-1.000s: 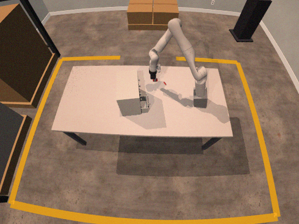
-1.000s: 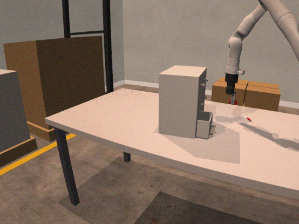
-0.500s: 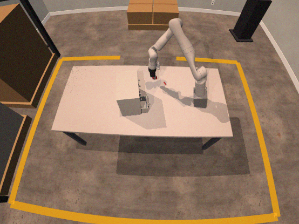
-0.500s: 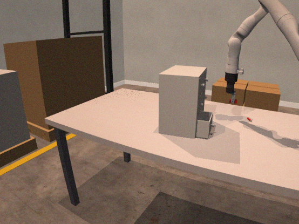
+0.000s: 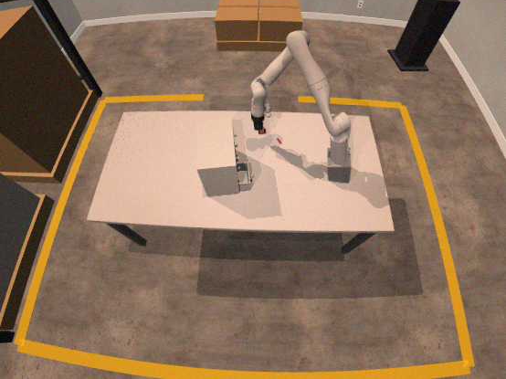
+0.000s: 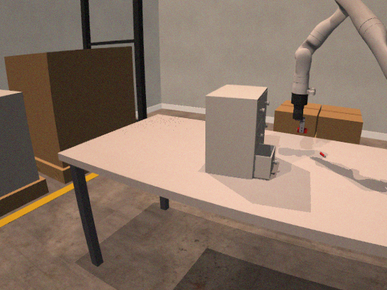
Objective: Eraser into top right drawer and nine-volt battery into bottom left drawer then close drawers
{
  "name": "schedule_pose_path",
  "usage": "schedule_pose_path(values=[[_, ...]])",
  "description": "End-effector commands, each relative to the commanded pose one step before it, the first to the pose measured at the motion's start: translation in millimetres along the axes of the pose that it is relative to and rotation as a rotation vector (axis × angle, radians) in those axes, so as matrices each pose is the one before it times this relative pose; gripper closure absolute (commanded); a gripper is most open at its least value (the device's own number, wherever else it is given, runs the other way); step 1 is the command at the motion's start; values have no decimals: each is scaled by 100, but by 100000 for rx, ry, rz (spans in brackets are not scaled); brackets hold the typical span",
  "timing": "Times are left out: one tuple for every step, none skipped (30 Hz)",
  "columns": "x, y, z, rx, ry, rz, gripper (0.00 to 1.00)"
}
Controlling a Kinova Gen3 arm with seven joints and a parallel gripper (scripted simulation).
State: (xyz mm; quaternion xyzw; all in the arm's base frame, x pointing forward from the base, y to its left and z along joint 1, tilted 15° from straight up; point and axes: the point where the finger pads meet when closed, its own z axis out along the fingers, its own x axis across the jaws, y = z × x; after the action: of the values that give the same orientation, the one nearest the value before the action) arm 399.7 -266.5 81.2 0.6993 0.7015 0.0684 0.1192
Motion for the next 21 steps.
schedule_pose_path(values=[[-361, 102, -993, 41, -334, 207, 49], [-13, 17, -267, -1, 1, -1, 49], [0, 0, 0, 0, 0, 0, 49], [0, 0, 0, 0, 0, 0, 49], [-11, 15, -240, -1, 2, -1, 49], [-10, 13, -203, -1, 1, 0, 49], [-8, 10, -158, -1, 1, 0, 49], [-5, 7, -111, 0, 1, -1, 49], [-3, 4, -65, 0, 1, -1, 49], [-1, 2, -27, 0, 0, 0, 49], [0, 0, -4, 0, 0, 0, 49], [0, 0, 0, -1, 0, 0, 49], [0, 0, 0, -8, 0, 0, 49], [0, 0, 1, -22, 1, 0, 49], [0, 0, 1, -41, 2, -1, 49], [0, -1, 2, -67, 4, -1, 49], [0, -1, 3, -97, 5, -2, 49], [0, -1, 4, -133, 7, -3, 49], [37, -51, 19, -89, 66, -27, 49], [0, 0, 0, 0, 0, 0, 49], [0, 0, 0, 0, 0, 0, 49]])
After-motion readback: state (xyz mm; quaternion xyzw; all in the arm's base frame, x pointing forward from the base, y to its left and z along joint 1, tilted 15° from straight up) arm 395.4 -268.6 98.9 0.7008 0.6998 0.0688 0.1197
